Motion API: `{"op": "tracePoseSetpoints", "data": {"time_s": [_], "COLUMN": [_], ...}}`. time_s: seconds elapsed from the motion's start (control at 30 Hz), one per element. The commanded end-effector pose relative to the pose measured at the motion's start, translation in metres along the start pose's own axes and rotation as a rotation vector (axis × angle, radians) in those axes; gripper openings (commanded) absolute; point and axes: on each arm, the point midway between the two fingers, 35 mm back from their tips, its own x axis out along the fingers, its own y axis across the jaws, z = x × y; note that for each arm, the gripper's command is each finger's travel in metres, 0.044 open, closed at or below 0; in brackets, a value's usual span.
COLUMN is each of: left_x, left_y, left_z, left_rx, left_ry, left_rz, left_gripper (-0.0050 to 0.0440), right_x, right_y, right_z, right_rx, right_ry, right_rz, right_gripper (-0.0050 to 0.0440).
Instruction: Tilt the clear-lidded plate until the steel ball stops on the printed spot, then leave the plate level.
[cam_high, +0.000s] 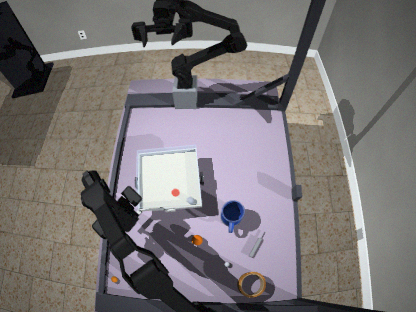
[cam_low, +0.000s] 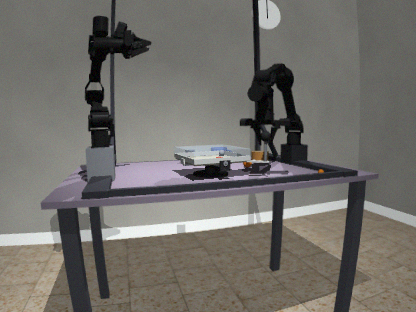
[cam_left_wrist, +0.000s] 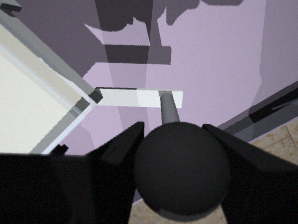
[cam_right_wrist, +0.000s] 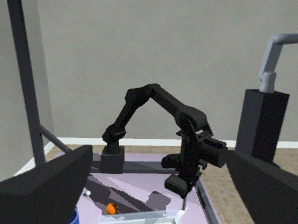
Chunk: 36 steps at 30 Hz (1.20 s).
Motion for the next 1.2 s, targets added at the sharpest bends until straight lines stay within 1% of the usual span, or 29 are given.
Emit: {"op": "tracePoseSetpoints", "data": {"time_s": [0.0,0.27,0.3,1.17], "left_x": [-0.0165,-0.0146,-0.009,-0.0115], "left_y": [0.006,0.0062,0.0036,0.0047], "left_z": [-0.0076,-0.0076,-0.0058,-0.0091], "left_rx": [0.003,0.005,0.006,0.006], "left_ry": [0.052,0.046,0.037,0.045], "left_rz": [0.01,0.009,0.007,0.008], "left_gripper": [-0.005,-0.005,-0.005,-0.005], "right_x": [-0.0002,-0.0002,-0.0002,-0.0002], "right_y": [0.001,0.001,0.001,0.001], "right_z": [0.0059,0.0059,0.0059,0.0059], "right_rx": [-0.02,-0.02,-0.02,-0.02], "right_ry": [-0.003,-0.003,-0.003,-0.003], "right_rz": [0.003,0.003,0.003,0.003], "right_gripper": [0.04,0.04,0.04,0.04]}}
